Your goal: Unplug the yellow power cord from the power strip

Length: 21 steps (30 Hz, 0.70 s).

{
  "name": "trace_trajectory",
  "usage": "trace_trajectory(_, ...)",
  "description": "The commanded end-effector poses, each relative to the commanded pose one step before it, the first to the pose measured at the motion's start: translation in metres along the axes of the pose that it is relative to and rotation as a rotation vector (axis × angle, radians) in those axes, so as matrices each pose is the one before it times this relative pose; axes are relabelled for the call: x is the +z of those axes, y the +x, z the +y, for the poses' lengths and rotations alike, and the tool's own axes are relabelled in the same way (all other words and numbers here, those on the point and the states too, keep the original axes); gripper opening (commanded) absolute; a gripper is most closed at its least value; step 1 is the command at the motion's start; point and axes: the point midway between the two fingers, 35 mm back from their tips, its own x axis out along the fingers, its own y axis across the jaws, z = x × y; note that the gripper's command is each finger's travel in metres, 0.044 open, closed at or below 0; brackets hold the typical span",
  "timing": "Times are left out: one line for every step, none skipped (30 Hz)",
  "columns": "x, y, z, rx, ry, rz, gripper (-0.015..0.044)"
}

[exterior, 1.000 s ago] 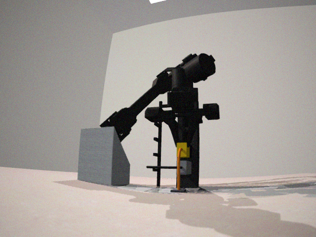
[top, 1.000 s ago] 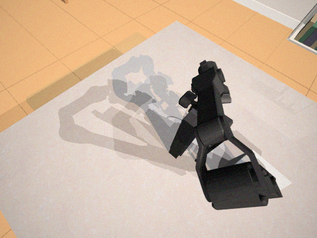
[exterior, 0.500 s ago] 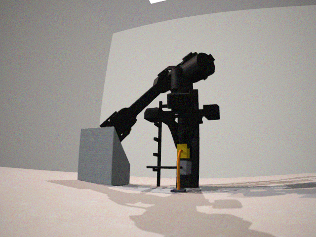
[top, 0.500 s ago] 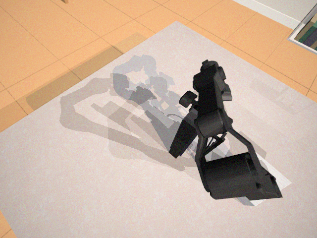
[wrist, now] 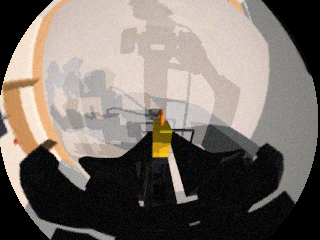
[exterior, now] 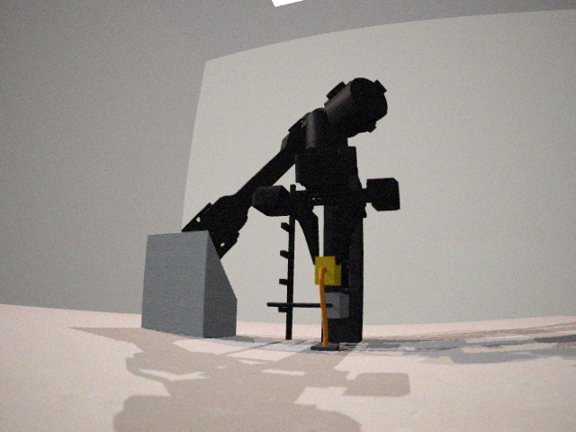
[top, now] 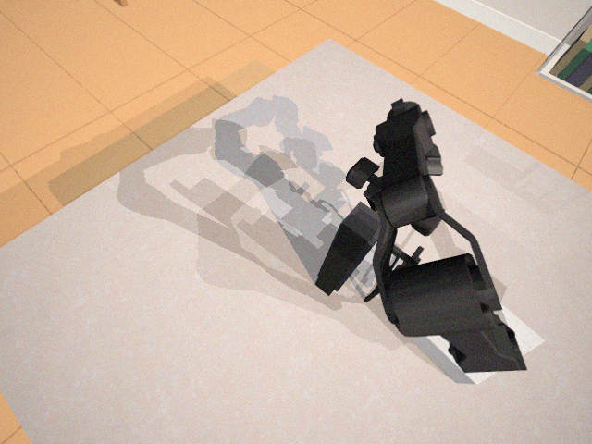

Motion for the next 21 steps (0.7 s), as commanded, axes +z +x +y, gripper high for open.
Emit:
trace_trajectory(-0.00342,-0.00037,0.0006,0.00517,-0.0017,-0.00629,0.0157)
trace_trajectory(0.0,0.0,0.0,0.0,0.0,0.0,0.0184)
trace_trajectory(0.0,0.0,0.0,0.0,0.0,0.0,0.021)
trace_trajectory(0.0,0.0,0.0,0.0,0.0,0.0,0.0236)
trace_trajectory(0.0,0.0,0.0,0.0,0.0,0.0,0.0263)
trace_trajectory(0.0,0.0,0.0,0.0,0.0,0.0,0.0289)
trace_trajectory(0.0,0.0,0.0,0.0,0.0,0.0,0.0315)
trace_trajectory(0.0,0.0,0.0,0.0,0.0,0.0,0.0341)
trace_trajectory(0.0,0.0,0.0,0.0,0.0,0.0,0.0368)
trace_trajectory(0.00188,-0.00048,0.00022,0.00004,0.0,-0.00031,0.0394)
trace_trajectory(0.0039,-0.00097,0.00041,0.00007,0.0,-0.00061,0.042)
trace_trajectory(0.00629,-0.00152,0.00053,0.00009,0.0,-0.00087,0.044)
trace_trajectory(0.00735,-0.00169,0.00041,0.00008,0.0,-0.00083,0.044)
trace_trajectory(0.0089,-0.00194,0.00021,0.00007,-0.0001,-0.00075,0.044)
trace_trajectory(0.01094,-0.00222,-0.00017,0.00005,-0.0002,-0.00056,0.044)
trace_trajectory(0.01134,-0.00211,-0.00066,0.00003,-0.0003,-0.00016,0.044)
trace_trajectory(0.00725,-0.00124,-0.00068,0.00002,-0.0003,0.00012,0.044)
trace_trajectory(0.00242,-0.0004,-0.00027,0.00001,-0.0001,0.00008,0.044)
trace_trajectory(0.0,0.0,0.0,0.0,0.0,0.0,0.044)
trace_trajectory(0.0,0.0,0.0,0.0,0.0,0.0,0.044)
trace_trajectory(0.0,0.0,0.0,0.0,0.0,0.0,0.044)
